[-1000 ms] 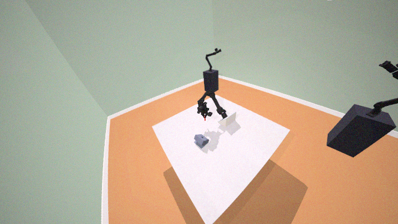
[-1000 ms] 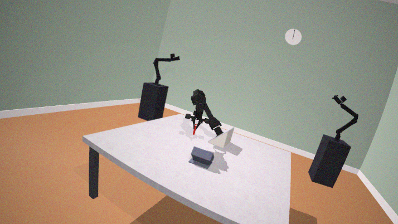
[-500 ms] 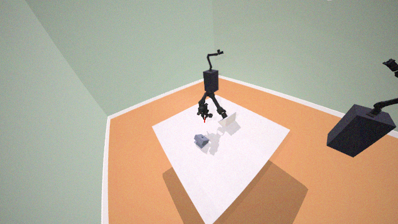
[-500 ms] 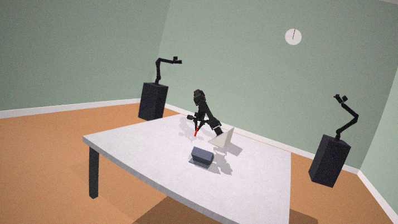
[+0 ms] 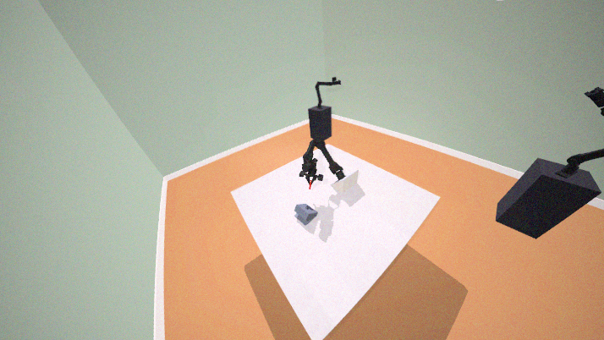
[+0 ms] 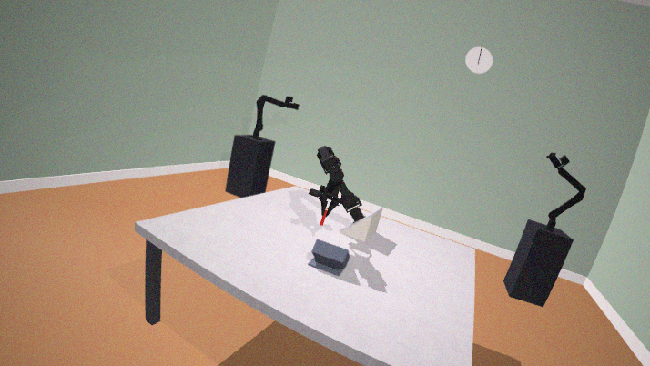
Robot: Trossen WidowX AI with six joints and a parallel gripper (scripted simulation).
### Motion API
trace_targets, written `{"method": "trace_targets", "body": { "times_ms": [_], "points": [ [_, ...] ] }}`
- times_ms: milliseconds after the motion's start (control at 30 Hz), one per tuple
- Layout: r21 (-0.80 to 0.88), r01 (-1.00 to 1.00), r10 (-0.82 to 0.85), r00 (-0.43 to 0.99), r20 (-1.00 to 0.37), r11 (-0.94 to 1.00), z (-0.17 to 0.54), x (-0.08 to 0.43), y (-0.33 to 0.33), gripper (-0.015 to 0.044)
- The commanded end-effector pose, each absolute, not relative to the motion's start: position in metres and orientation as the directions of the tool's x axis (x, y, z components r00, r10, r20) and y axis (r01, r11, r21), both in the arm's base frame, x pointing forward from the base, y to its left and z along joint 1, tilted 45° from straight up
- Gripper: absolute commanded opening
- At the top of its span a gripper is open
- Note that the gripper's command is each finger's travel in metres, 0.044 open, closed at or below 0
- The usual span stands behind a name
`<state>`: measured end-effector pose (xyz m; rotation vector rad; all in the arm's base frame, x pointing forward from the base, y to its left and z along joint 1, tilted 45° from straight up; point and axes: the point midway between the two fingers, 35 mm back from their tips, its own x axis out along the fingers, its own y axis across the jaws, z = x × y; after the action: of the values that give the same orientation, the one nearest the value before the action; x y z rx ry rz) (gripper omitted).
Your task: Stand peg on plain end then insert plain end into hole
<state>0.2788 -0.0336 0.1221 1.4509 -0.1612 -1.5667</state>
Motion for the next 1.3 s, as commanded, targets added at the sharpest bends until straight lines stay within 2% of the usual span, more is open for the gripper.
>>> {"method": "trace_targets", "body": {
  "times_ms": [0, 1267],
  "points": [
    [0.658, 0.561, -0.695, 0.191, -0.693, -0.502, 0.118, 0.284, -0.029, 0.0000],
    [0.677, 0.703, -0.633, 0.427, -0.646, -0.217, 0.082, 0.328, 0.029, 0.0000]
  ]
}}
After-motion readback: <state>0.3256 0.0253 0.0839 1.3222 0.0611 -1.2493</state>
